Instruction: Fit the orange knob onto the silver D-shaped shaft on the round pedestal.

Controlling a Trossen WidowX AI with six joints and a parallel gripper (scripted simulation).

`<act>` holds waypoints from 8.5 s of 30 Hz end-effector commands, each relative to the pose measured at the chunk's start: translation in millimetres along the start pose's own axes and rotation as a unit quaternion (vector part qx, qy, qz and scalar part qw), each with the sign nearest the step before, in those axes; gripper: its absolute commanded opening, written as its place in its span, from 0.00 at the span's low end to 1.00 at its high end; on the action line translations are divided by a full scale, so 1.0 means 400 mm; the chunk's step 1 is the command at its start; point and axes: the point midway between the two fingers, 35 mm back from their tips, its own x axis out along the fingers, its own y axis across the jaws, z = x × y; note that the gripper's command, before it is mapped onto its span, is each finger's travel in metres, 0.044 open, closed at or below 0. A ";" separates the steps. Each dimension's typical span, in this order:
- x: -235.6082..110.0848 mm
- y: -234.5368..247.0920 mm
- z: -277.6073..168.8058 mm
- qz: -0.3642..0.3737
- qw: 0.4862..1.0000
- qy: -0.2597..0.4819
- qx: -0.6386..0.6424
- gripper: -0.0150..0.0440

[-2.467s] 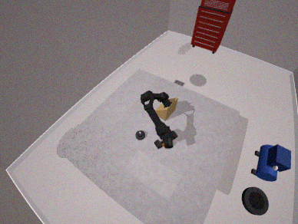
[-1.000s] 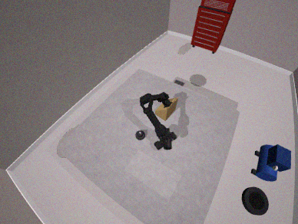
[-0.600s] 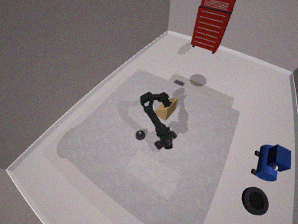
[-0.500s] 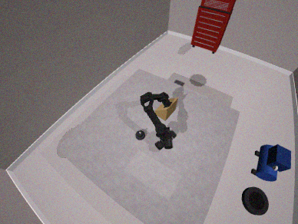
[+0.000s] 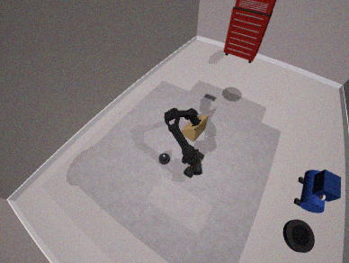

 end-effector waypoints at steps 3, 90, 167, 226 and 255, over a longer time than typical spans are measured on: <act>-0.001 -0.001 -0.001 -0.001 0.997 0.002 -0.082 0.56; -0.001 0.000 -0.001 0.001 0.451 0.002 -0.892 0.56; -0.122 0.001 -0.003 0.004 0.211 0.004 -0.978 1.00; 0.036 0.011 -0.036 0.002 0.208 0.002 -0.978 0.87; 0.032 0.010 -0.034 0.017 0.209 -0.001 -0.978 0.56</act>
